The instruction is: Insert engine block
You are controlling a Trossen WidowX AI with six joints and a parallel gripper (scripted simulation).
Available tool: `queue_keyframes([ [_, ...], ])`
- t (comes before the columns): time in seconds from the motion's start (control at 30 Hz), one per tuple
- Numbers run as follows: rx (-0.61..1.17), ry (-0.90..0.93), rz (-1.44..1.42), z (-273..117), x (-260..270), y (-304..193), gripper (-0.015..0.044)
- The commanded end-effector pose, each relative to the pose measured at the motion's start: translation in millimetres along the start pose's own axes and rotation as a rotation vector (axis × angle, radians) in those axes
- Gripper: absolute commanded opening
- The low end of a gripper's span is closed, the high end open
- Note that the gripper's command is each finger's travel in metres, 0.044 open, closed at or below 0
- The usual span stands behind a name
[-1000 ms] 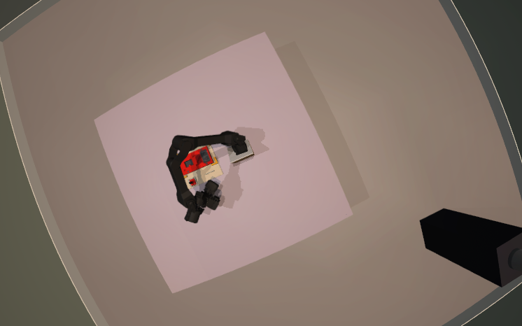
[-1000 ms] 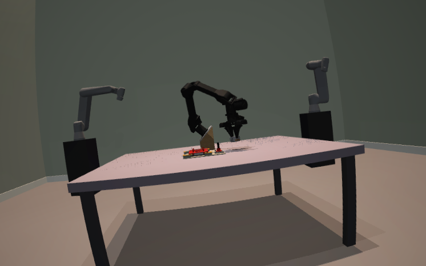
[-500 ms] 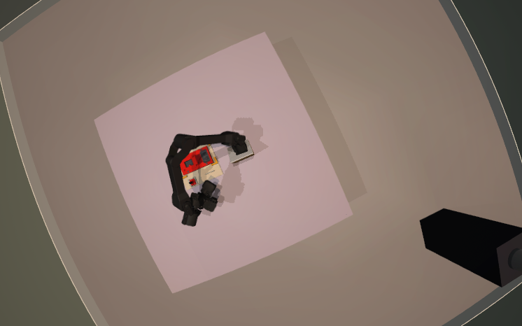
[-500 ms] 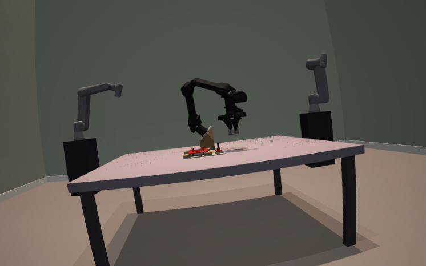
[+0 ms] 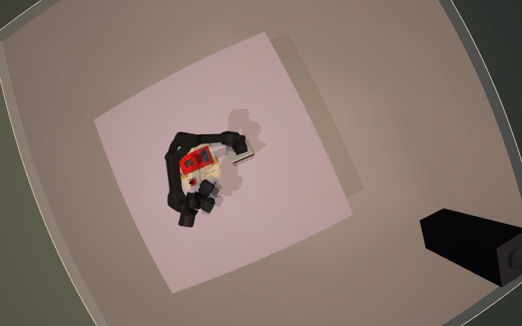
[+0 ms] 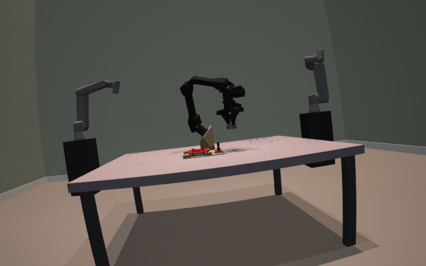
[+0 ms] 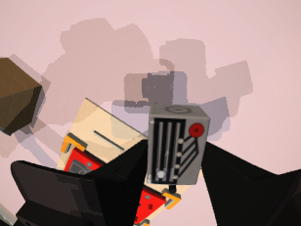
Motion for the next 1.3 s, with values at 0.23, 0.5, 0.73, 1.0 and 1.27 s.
queue_keyframes([
  [0.23,-0.014,-0.001,0.302,9.1,-2.4,-33.8,0.0000],
  [0.5,-0.021,-0.003,0.534,16.4,-2.2,-58.2,0.0000],
  [0.73,-0.025,-0.003,0.738,23.3,-0.4,-79.4,0.0000],
  [1.0,-0.027,-0.003,0.973,31.6,3.4,-103.4,0.0000],
  [1.27,-0.024,-0.002,1.208,40.4,9.3,-126.8,0.0000],
])
Point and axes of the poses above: the point midway between the two fingers, 35 mm back from their tips, its own z axis out along the fingers, its own x axis across the jaws, y = z × x, the point moved 4 cm from there along -z, back along the fingers, and after that the axes turned 4 degrees about z, right-handed, at the moved point
